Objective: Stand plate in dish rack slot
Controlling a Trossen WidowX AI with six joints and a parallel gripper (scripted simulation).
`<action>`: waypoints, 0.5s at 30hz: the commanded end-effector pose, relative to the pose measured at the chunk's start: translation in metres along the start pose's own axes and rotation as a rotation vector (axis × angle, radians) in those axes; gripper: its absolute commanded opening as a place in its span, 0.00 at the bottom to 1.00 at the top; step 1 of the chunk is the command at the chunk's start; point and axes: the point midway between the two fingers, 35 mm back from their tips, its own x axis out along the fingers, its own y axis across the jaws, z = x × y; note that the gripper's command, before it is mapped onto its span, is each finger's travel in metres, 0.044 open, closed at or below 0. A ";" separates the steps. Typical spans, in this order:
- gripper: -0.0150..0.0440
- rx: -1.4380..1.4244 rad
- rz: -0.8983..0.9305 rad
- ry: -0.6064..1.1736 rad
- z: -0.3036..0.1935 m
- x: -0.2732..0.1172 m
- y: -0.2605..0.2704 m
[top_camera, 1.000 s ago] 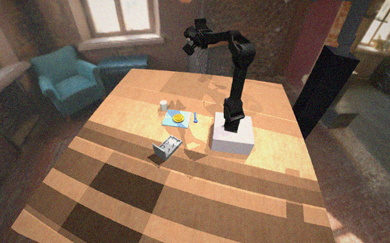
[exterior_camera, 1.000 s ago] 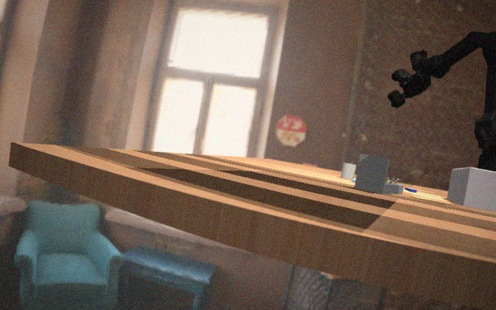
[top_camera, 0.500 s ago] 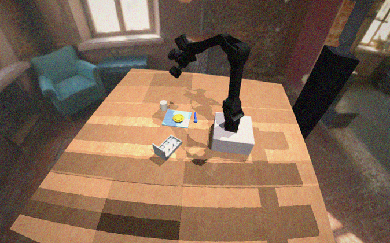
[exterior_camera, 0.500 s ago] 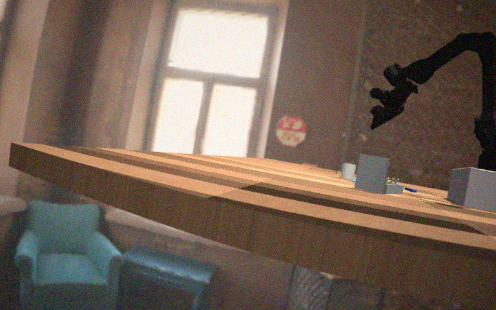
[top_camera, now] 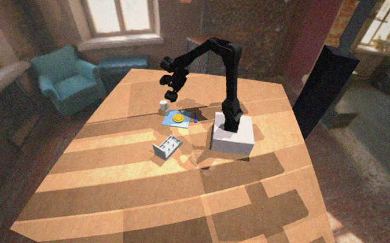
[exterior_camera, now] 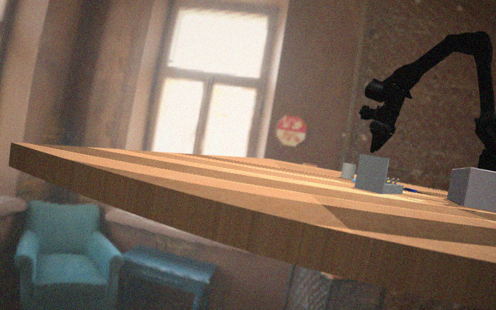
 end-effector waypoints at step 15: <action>0.93 -0.071 0.151 0.256 -0.051 0.020 0.077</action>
